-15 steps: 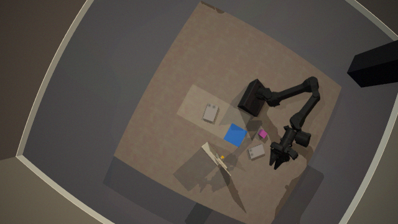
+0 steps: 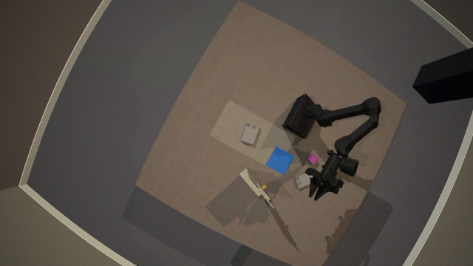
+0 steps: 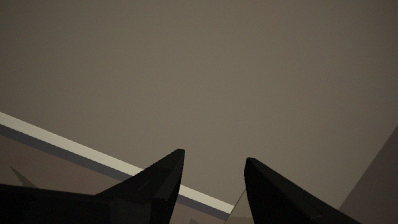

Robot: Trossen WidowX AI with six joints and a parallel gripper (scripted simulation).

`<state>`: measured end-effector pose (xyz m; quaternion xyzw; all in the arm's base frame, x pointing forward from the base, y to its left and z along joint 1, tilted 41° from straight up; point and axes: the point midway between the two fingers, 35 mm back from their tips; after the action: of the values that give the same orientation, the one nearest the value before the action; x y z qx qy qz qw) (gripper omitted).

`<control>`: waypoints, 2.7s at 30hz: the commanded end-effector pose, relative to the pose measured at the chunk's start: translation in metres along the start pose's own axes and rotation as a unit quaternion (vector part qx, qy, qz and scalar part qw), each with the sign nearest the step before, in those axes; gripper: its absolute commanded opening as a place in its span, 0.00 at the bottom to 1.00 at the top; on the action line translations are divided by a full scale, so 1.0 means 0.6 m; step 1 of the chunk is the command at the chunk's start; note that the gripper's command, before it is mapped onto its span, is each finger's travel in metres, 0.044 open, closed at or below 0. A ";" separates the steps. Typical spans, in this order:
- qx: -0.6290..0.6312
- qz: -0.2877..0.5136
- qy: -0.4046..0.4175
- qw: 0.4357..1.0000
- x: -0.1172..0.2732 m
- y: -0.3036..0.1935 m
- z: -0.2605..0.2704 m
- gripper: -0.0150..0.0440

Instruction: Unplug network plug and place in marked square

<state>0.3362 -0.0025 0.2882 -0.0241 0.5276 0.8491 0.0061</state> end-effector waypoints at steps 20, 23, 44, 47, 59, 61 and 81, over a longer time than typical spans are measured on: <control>-0.388 0.027 -0.015 0.921 -0.018 -0.137 -0.087 0.52; -0.436 0.029 -0.019 0.900 -0.015 -0.153 -0.097 0.52; -0.730 0.036 -0.051 0.681 0.041 -0.247 -0.151 0.52; -0.764 0.035 -0.056 0.641 0.052 -0.257 -0.156 0.52; -0.823 0.033 -0.065 0.564 0.072 -0.273 -0.163 0.52; -0.822 0.033 -0.065 0.564 0.063 -0.274 -0.165 0.52; -0.822 0.032 -0.062 0.565 -0.030 -0.290 -0.190 0.52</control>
<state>0.3595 -0.0260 0.0836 0.0537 -0.3987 0.9154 -0.0117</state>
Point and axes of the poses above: the point midway between the two fingers, 35 mm back from their tips, its own x axis back along the fingers, its own z axis across the jaws, y = z × x, and after that the axes turned 6 degrees about -x, right-handed
